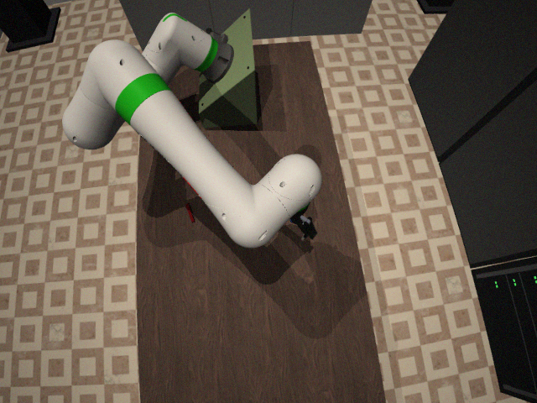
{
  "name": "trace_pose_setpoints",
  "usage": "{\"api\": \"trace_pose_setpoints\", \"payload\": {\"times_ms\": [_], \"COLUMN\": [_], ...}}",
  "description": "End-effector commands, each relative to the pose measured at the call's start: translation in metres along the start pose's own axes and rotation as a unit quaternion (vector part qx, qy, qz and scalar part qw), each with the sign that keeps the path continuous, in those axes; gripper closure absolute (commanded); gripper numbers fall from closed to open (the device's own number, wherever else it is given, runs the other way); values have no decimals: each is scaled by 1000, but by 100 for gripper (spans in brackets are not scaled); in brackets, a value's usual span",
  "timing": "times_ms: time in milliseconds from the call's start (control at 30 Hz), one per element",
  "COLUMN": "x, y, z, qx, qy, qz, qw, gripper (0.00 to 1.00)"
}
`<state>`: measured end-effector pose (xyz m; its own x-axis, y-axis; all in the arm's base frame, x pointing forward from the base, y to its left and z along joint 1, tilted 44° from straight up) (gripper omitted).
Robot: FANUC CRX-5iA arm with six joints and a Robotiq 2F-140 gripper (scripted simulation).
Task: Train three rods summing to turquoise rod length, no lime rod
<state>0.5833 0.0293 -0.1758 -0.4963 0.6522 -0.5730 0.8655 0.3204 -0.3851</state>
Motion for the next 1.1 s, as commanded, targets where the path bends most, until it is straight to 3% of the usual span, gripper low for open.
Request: {"api": "trace_pose_setpoints", "payload": {"times_ms": [0,233,533,600,633,833,1067], "x": [0,1,1,1,1,2,2], "y": [-1,-9,-19,-19,-22,-28,-35], "z": [0,0,-1,-1,-1,-1,-1], "qx": [0,0,0,0,0,0,0], "qy": [0,0,0,0,0,0,0], "qz": [-22,-133,-261,-261,-302,-379,-471], "qw": [1000,991,965,965,953,926,882], "gripper": [0,0,0,0,0,0,0]}}
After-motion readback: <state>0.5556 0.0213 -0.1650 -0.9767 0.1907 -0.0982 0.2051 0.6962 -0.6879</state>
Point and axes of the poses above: the point where the finger pads meet when closed, its own z axis out along the fingers, its own y axis across the jaws, x = y × z, the point moved 4 cm from there along -z, back along the fingers, and after that the axes turned 14 degrees about z, right-handed, at the moved point
